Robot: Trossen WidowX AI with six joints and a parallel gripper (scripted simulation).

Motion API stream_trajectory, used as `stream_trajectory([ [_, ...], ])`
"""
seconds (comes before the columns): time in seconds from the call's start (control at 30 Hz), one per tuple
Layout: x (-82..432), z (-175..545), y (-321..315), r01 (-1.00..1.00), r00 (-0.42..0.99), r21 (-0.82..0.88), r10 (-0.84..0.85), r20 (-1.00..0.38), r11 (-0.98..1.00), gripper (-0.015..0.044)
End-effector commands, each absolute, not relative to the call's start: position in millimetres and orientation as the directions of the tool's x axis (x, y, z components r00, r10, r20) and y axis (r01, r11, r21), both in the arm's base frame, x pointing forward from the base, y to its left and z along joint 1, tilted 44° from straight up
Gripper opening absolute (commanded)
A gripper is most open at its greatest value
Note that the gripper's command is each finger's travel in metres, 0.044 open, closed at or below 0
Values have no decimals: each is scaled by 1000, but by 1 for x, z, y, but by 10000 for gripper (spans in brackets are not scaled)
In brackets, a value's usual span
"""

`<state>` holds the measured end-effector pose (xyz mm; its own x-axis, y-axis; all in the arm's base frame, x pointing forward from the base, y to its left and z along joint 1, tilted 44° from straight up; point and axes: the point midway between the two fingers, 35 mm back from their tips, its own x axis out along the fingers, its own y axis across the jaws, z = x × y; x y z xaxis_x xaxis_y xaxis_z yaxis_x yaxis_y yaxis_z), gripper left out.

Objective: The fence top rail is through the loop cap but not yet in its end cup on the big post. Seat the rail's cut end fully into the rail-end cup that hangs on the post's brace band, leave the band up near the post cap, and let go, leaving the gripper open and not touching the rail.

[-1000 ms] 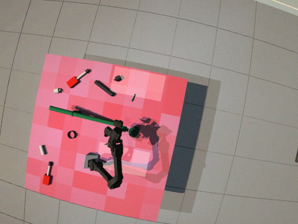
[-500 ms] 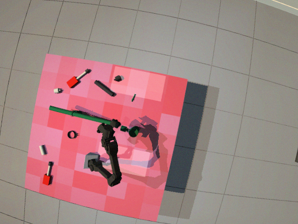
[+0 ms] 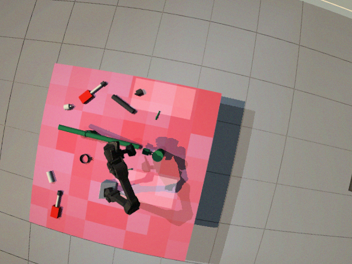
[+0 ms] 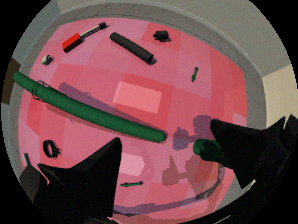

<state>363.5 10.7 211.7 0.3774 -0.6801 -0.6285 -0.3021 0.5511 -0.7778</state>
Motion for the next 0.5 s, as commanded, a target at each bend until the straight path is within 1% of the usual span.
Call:
stream_trajectory([
  [0.0, 363, 208, 66, 220, 393, -693, -712, -581, 687, 440],
  [0.07, 363, 208, 70, 261, 396, -675, -714, -577, 690, 440],
  [0.47, 363, 208, 70, 261, 396, -675, -714, -577, 690, 440],
])
